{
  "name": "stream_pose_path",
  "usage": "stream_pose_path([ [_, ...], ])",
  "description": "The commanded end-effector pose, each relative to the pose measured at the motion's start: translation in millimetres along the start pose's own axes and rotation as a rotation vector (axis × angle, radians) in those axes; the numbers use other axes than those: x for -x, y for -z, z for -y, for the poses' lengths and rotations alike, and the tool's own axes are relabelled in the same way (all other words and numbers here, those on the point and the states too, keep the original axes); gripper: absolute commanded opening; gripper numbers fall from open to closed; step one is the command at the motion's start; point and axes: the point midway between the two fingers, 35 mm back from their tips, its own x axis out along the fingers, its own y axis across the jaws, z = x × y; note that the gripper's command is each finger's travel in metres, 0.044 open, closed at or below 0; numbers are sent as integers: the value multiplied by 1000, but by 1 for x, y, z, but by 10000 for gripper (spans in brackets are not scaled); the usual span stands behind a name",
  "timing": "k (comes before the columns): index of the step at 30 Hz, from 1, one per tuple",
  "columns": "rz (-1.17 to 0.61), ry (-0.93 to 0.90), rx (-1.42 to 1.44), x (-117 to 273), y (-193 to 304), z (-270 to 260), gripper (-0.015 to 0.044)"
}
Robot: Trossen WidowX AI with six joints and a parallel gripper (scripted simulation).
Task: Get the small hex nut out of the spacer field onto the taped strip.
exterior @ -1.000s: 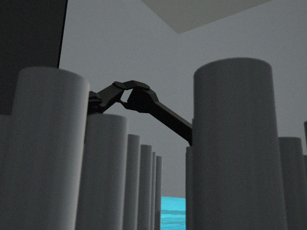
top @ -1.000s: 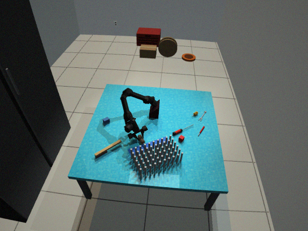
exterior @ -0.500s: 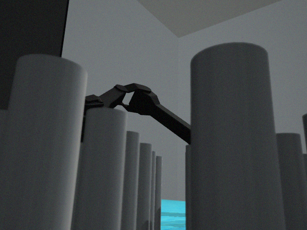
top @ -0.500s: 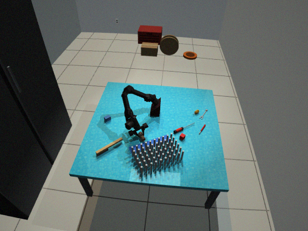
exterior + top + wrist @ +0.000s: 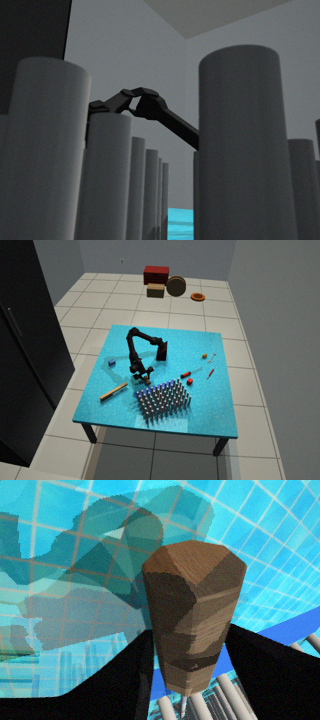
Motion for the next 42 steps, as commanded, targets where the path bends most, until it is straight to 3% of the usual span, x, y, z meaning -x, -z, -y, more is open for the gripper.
stream_pose_path([
  [1, -3, 2, 5, 2, -3, 1, 0],
  [42, -2, 2, 6, 13, -30, 1, 0],
])
